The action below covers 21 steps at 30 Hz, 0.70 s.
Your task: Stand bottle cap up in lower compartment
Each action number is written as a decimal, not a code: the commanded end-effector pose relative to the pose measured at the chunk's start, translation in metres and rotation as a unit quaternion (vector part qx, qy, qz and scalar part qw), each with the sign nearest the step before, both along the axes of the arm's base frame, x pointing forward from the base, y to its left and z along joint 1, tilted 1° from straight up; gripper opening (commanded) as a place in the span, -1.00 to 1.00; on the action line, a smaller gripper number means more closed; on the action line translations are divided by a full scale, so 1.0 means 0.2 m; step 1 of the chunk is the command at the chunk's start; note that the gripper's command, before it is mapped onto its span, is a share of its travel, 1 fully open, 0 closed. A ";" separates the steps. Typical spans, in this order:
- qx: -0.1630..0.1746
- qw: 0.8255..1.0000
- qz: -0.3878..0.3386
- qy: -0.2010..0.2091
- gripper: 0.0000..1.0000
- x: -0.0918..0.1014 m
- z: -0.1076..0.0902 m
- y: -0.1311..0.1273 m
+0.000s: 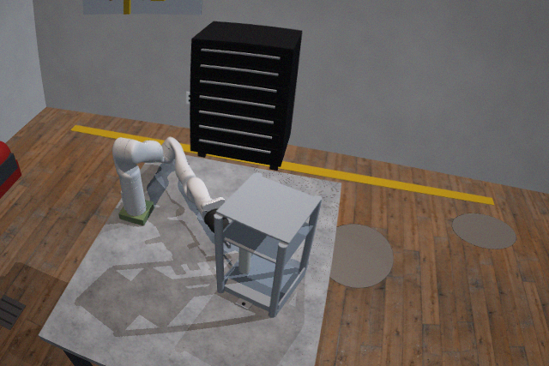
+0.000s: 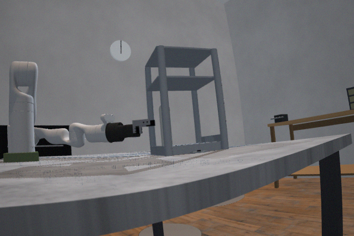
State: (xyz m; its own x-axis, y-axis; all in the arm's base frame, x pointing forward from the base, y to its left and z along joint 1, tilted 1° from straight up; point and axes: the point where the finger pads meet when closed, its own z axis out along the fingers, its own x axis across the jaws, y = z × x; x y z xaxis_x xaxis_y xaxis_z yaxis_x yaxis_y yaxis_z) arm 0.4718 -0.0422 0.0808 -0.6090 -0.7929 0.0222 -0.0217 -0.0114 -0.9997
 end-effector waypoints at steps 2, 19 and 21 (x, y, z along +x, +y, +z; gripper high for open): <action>0.000 1.000 0.004 -0.001 1.00 -0.01 0.00 0.03; 0.000 1.000 0.004 -0.001 1.00 -0.18 0.01 0.15; 0.000 1.000 0.004 -0.001 1.00 -0.19 0.01 0.16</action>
